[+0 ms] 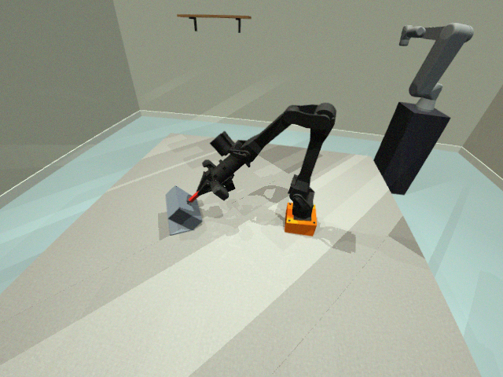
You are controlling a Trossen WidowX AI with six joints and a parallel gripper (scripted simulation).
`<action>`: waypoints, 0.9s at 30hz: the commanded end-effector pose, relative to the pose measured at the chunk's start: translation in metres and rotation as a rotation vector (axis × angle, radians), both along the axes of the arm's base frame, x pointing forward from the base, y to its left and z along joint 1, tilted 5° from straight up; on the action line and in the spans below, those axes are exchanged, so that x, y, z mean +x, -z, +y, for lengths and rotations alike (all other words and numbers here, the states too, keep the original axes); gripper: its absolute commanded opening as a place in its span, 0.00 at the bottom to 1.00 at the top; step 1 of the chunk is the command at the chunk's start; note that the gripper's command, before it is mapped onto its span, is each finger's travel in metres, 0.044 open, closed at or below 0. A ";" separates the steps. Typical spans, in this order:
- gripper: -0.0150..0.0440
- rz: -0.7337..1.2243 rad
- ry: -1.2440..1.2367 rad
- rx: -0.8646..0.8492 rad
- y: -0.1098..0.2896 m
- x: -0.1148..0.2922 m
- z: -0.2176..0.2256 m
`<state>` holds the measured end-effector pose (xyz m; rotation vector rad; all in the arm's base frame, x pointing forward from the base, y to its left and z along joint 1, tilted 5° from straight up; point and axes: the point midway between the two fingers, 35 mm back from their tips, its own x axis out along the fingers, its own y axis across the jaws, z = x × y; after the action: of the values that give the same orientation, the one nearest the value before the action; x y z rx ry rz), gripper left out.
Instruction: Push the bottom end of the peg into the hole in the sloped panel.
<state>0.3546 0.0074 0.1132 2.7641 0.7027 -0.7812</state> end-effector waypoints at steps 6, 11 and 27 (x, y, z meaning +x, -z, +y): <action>0.25 0.002 -0.002 0.000 0.003 -0.001 0.000; 0.25 0.002 -0.002 0.000 0.005 -0.001 0.000; 0.25 0.002 -0.002 0.000 0.008 0.003 0.002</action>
<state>0.3571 0.0099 0.1087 2.7597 0.7115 -0.7699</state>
